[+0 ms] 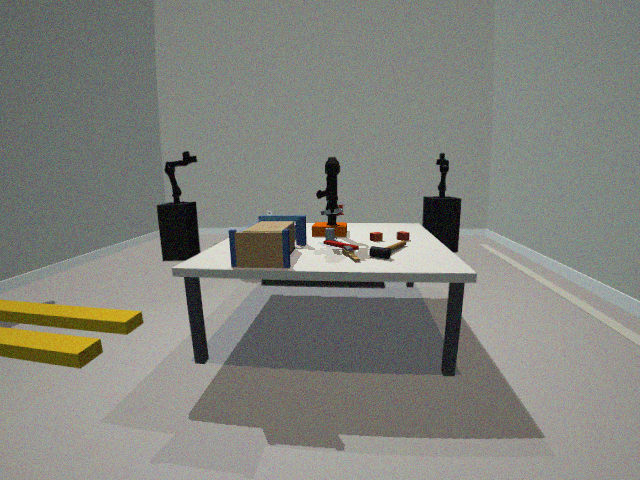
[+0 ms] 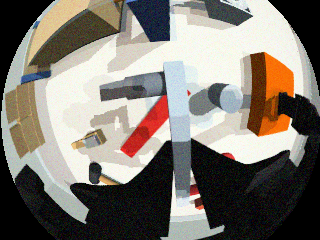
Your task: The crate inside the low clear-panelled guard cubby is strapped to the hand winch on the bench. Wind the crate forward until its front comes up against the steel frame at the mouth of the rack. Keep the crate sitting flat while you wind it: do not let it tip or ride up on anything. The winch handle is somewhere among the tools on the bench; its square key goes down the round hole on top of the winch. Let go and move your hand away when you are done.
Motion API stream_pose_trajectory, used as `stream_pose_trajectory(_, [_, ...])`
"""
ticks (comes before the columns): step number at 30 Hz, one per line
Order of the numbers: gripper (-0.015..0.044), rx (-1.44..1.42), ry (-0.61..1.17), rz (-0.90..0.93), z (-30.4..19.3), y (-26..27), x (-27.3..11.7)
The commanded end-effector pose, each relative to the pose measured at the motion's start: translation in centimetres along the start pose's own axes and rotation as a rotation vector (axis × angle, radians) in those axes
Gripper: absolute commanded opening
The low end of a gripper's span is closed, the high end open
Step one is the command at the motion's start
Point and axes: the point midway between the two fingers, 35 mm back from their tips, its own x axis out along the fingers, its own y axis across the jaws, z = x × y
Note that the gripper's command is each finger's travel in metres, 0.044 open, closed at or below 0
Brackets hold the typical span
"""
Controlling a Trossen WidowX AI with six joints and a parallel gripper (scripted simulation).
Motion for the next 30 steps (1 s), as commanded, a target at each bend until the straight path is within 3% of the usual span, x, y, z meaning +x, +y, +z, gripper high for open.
stream_pose_trajectory(1, [0.0000,-0.108,-0.009,0.014,1.3,0.0,-0.4])
stream_pose_trajectory(30, [0.0000,-0.872,-0.043,-0.001,9.4,-1.8,-0.7])
